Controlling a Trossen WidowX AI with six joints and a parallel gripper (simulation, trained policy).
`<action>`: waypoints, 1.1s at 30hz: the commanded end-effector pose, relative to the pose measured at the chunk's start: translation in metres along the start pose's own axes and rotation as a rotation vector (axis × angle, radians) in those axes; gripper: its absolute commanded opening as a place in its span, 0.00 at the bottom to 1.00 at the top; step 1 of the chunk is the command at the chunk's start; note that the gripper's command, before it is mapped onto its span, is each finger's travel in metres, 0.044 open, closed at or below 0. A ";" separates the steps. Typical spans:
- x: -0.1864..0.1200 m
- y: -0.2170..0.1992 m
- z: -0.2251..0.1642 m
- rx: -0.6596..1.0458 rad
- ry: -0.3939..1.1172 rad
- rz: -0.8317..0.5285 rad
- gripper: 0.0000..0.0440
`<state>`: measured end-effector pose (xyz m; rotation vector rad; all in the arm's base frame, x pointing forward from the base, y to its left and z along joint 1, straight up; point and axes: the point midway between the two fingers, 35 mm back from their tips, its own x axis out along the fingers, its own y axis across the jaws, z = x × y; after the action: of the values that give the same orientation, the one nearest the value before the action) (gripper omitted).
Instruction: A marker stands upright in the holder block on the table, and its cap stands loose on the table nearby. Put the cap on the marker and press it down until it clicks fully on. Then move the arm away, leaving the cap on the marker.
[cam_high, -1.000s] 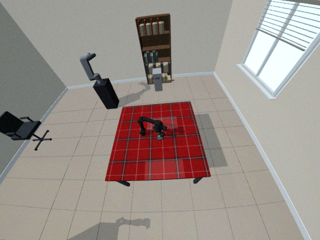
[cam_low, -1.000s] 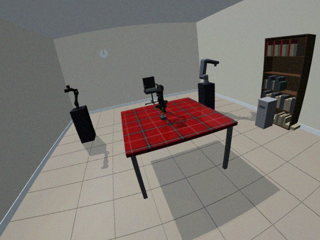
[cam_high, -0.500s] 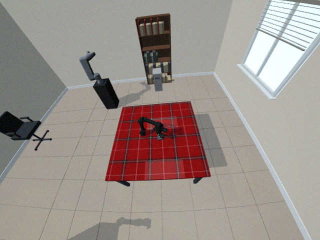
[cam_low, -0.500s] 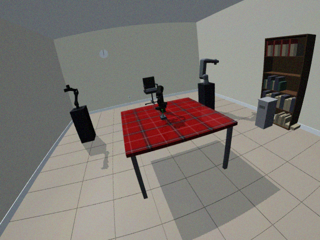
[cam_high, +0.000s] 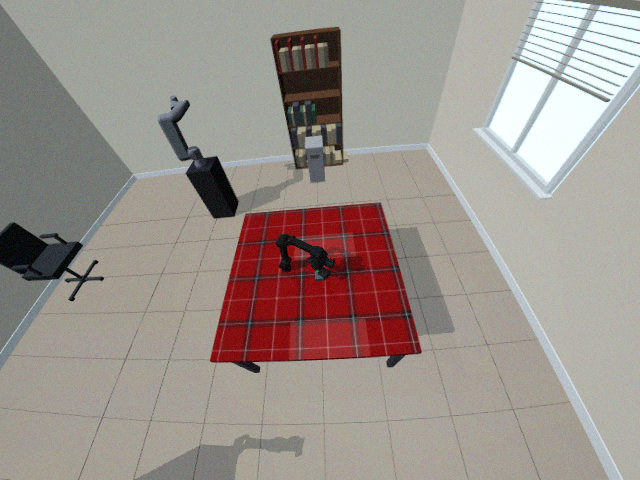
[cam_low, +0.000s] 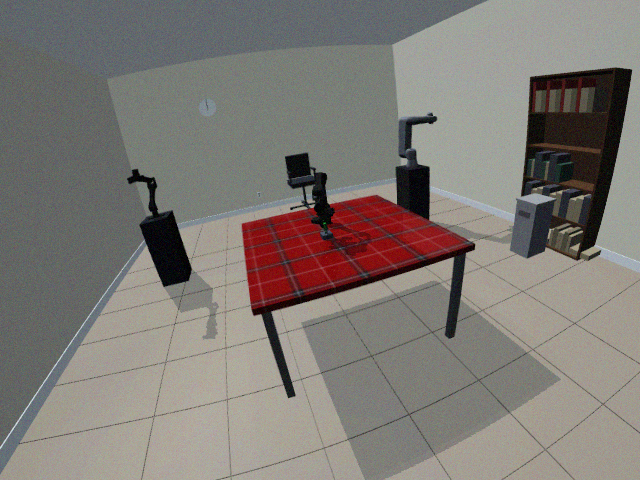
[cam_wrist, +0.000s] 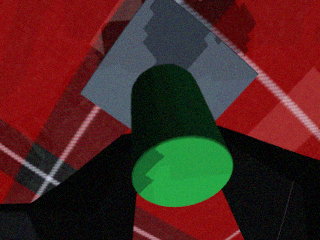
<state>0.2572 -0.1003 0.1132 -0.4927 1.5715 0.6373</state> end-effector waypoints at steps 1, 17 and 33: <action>0.019 0.005 0.002 -0.024 0.003 0.046 0.01; 0.021 0.005 0.003 -0.030 0.003 0.046 0.05; 0.022 0.005 0.003 -0.032 0.003 0.046 0.09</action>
<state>0.2572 -0.1001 0.1094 -0.5144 1.5560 0.6466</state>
